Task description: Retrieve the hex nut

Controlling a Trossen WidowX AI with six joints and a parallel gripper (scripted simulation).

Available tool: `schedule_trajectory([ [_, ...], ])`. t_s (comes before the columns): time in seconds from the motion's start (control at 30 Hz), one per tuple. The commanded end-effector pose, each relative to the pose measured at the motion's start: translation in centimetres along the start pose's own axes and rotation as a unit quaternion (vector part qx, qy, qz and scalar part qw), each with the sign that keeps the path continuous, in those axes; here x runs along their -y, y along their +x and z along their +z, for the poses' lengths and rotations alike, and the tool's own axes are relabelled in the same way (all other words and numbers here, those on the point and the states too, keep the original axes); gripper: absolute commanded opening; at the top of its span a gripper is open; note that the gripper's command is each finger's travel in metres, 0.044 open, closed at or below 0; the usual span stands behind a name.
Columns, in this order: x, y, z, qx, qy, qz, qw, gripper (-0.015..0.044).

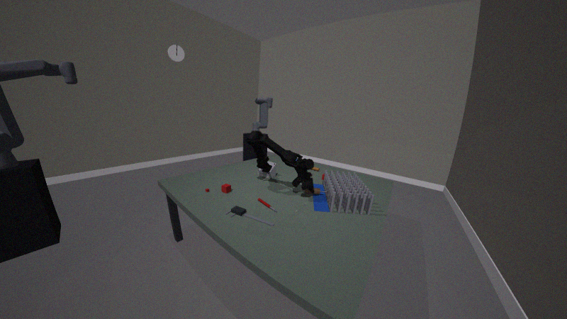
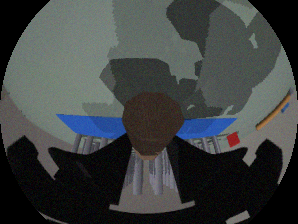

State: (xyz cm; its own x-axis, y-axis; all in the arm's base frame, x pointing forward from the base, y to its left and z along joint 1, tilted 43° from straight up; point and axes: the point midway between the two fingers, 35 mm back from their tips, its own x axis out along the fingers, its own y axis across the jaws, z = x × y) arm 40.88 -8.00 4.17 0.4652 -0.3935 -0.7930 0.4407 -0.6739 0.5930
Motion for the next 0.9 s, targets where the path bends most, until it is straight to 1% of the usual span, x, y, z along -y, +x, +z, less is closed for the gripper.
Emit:
schedule_trajectory([
  [0.0,-0.2,-0.4,0.1,-0.006,-0.001,0.001,1.000,0.0000],
  [0.87,-0.2,-1.4,1.5,-0.006,-0.002,0.001,1.000,0.0000],
])
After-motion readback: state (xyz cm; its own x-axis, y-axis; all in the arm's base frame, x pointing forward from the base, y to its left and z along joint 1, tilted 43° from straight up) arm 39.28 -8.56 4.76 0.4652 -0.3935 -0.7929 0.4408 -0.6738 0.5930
